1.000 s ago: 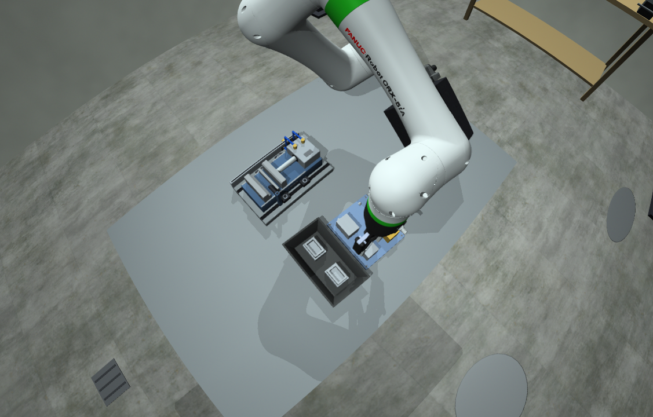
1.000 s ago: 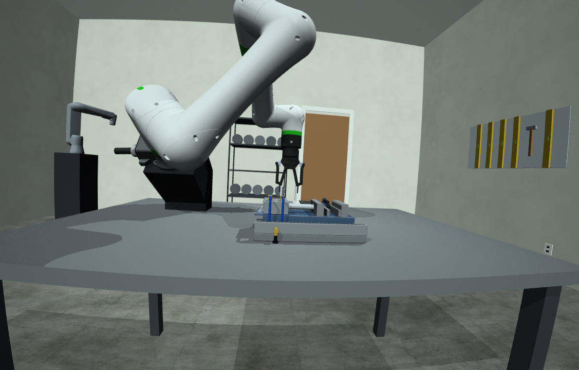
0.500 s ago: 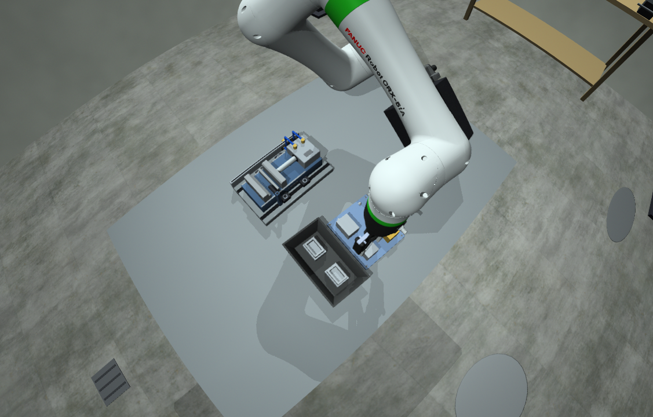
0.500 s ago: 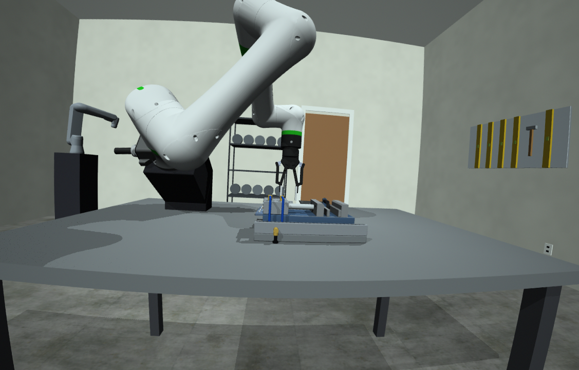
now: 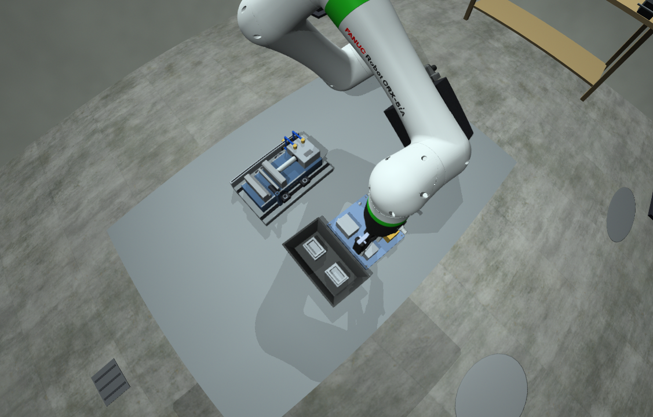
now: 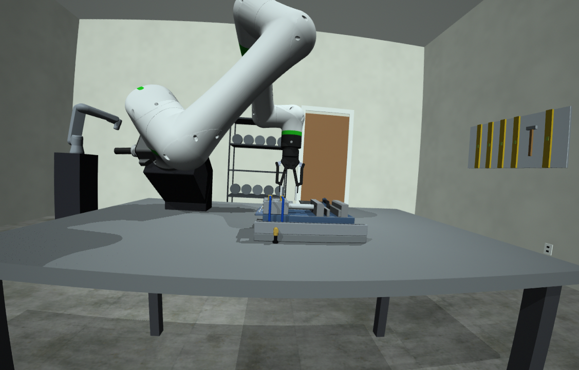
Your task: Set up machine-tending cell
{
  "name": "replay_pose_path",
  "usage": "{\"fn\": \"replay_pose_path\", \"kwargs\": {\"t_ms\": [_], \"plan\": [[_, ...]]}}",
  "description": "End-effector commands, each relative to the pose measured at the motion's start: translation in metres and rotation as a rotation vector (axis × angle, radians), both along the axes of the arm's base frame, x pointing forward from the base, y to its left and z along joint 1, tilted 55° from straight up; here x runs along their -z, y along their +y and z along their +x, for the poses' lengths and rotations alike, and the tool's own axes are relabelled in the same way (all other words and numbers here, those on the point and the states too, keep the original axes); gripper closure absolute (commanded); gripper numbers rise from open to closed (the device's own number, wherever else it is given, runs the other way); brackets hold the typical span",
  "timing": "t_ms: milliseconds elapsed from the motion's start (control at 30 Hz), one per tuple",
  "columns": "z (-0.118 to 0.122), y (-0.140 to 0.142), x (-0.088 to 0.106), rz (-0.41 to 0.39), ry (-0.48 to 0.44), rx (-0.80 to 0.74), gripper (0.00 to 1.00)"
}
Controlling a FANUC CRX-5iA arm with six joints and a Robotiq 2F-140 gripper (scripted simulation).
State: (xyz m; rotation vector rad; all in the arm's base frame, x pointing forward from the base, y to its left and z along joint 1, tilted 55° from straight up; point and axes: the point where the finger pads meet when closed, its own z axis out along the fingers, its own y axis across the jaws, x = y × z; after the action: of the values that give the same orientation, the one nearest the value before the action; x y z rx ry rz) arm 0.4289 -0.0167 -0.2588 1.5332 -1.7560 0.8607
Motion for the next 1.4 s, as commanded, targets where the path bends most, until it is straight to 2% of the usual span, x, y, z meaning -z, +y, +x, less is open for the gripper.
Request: {"fn": "replay_pose_path", "kwargs": {"t_ms": [0, 1367], "plan": [[0.0001, 0.0003, 0.0000, 0.000, 0.000, 0.000, 0.60], [-0.0005, -0.0091, 0.0067, 0.000, 0.000, 0.000, 0.60]]}}
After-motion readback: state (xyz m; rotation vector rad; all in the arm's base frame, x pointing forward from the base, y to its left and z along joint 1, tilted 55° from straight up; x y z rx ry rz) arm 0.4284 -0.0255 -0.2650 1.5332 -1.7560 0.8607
